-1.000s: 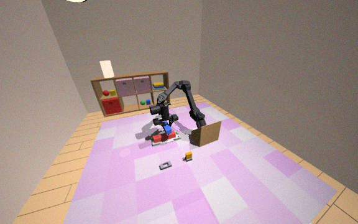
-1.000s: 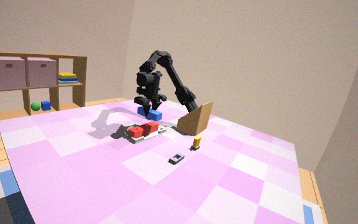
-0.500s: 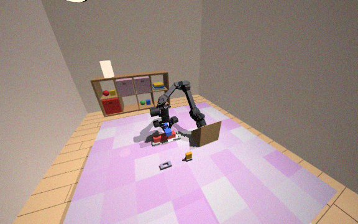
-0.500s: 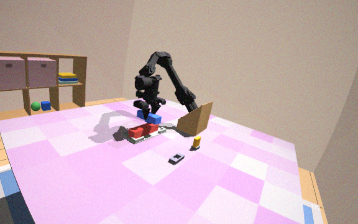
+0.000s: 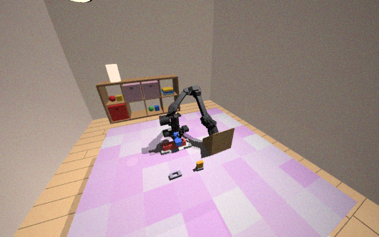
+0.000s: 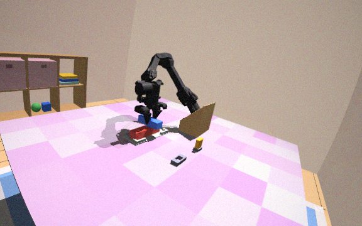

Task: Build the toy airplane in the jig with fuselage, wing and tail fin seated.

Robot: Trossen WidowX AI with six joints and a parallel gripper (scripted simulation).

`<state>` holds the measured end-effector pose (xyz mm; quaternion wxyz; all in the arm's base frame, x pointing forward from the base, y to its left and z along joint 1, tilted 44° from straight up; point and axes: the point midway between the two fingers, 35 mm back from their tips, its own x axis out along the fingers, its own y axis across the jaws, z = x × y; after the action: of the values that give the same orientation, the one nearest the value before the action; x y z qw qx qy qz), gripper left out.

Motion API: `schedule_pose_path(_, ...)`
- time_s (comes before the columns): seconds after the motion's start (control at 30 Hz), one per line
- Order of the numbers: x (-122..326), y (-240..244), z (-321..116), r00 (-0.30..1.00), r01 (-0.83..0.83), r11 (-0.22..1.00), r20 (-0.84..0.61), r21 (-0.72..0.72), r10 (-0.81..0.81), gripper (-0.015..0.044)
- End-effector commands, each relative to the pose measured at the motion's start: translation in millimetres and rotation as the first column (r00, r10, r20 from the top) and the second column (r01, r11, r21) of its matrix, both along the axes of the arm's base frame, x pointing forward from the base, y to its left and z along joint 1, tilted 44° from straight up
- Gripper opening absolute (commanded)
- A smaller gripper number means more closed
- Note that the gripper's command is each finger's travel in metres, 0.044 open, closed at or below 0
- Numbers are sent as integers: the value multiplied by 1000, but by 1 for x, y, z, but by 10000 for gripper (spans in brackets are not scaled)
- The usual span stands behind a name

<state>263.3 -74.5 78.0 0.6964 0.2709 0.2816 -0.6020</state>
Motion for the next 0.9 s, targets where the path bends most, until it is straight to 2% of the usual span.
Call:
schedule_pose_path(0.0,0,0,0,1000,0,1000,1,0,0,182)
schedule_pose_path(0.1,0,0,0,1000,0,1000,1,0,0,162)
schedule_pose_path(0.27,0,0,0,1000,0,1000,1,0,0,31)
schedule_pose_path(0.77,0,0,0,1000,0,1000,1,0,0,425)
schedule_pose_path(0.87,0,0,0,1000,0,1000,1,0,0,440)
